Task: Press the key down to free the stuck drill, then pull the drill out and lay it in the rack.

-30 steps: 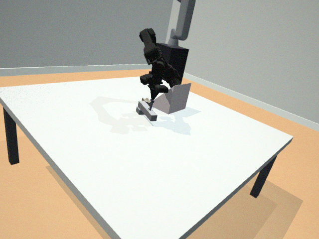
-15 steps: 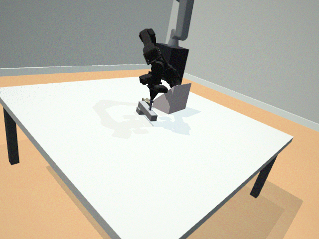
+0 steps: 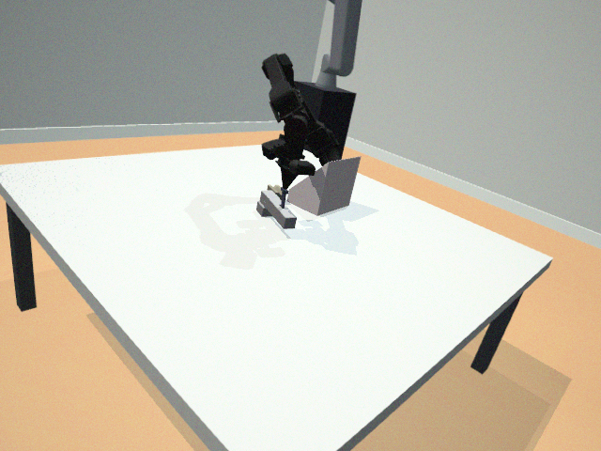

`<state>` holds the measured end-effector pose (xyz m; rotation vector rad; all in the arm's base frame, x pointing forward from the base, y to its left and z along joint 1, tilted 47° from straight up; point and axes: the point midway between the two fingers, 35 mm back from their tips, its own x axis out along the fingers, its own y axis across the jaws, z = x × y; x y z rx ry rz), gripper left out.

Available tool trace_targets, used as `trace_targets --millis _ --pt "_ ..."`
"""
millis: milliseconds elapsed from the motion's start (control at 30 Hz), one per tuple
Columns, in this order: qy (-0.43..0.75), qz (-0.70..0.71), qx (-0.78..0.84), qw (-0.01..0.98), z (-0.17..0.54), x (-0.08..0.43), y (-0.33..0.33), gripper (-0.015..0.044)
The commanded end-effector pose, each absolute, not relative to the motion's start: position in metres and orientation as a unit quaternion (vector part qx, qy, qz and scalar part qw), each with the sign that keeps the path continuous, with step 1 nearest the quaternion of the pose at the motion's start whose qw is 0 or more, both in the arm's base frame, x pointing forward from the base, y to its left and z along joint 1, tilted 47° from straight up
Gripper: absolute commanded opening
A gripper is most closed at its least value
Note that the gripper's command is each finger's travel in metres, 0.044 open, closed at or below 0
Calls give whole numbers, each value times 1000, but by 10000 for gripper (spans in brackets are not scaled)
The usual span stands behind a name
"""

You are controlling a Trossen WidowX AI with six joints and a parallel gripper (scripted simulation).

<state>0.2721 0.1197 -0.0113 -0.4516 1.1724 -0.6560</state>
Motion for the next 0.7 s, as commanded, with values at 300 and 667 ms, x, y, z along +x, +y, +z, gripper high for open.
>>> trace_targets --millis 300,667 --pt "547 -309 -205 750 -24 268 109 0" --pt "547 -309 -205 750 -27 268 106 0"
